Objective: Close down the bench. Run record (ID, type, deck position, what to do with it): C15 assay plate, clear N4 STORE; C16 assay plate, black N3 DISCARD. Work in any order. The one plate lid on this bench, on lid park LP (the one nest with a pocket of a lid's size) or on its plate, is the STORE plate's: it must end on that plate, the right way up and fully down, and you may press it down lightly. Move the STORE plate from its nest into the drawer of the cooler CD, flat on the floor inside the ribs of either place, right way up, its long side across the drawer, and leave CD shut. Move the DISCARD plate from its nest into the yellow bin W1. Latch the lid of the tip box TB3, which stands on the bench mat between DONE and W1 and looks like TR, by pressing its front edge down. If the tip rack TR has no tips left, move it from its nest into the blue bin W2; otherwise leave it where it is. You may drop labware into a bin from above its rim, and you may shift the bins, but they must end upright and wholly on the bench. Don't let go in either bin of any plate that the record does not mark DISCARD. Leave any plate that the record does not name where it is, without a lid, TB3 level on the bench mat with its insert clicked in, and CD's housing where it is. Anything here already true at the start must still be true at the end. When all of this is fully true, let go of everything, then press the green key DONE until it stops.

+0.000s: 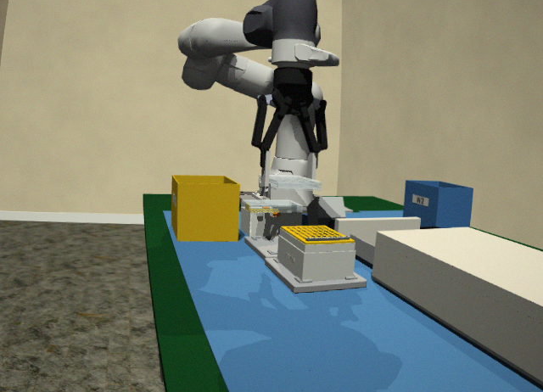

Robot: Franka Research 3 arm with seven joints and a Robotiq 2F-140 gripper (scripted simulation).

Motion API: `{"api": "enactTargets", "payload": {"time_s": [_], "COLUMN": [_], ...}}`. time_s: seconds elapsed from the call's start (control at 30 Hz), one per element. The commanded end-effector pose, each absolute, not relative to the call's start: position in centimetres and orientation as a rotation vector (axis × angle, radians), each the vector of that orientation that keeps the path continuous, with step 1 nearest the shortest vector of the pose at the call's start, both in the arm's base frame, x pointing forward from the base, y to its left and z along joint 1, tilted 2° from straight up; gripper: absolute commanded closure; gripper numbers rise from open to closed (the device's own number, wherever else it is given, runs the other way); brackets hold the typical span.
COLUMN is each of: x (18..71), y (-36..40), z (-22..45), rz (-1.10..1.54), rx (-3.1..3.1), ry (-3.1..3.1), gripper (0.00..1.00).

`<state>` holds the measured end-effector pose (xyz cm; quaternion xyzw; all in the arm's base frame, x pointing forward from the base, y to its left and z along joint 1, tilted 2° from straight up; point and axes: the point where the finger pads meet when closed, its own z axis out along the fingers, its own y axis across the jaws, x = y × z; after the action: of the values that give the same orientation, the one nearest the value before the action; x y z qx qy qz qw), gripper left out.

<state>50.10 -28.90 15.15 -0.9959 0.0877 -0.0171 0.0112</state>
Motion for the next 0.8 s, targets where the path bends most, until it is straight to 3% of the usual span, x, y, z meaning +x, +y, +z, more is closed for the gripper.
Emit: {"api": "enactTargets", "payload": {"time_s": [0.0,0.77], "x": [49.86,49.84], "y": [-28.96,-28.98], "z": [15.72,16.32], "rz": [-0.045,-0.045], "rx": [-3.106,-3.106], "ry": [0.266,0.266], "gripper": [1.0,1.0]}}
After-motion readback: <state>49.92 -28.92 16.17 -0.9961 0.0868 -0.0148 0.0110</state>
